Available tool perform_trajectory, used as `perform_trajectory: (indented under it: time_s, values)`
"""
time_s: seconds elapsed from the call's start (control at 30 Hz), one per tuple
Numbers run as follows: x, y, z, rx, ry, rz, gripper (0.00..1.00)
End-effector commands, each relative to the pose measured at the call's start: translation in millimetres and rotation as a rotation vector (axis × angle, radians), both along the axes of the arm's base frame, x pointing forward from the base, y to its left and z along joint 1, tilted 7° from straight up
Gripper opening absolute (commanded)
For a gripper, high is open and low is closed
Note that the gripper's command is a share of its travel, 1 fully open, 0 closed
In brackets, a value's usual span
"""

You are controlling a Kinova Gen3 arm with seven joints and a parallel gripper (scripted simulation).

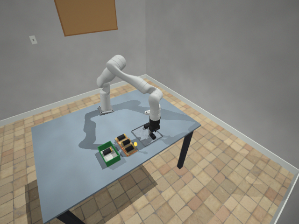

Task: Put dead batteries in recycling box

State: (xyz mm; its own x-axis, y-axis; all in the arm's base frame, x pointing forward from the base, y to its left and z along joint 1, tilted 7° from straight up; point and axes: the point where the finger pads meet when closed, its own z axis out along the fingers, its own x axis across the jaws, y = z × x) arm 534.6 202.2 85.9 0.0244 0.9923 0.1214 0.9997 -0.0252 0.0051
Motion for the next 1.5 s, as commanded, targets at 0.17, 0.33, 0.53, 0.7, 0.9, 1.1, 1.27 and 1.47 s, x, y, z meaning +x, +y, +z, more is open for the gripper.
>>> perform_trajectory:
  time_s: [0.17, 0.33, 0.53, 0.7, 0.9, 1.1, 1.27, 1.47]
  values:
    - [0.7, 1, -3.6, 0.001, -0.002, 0.0, 0.9]
    - [0.9, 3, -24.7, 0.001, -0.002, 0.0, 0.9]
    - [1.0, 4, -33.4, 0.001, -0.002, 0.0, 0.9]
    - [1.0, 4, -33.9, 0.001, -0.002, 0.0, 0.9]
    - [1.1, 5, -42.1, 0.001, -0.002, 0.0, 0.9]
    - [1.1, 6, -43.4, 0.001, -0.002, 0.0, 0.9]
    - [1.1, 6, -43.4, 0.001, -0.002, 0.0, 0.9]
    - [1.1, 6, -43.4, 0.001, -0.002, 0.0, 0.57]
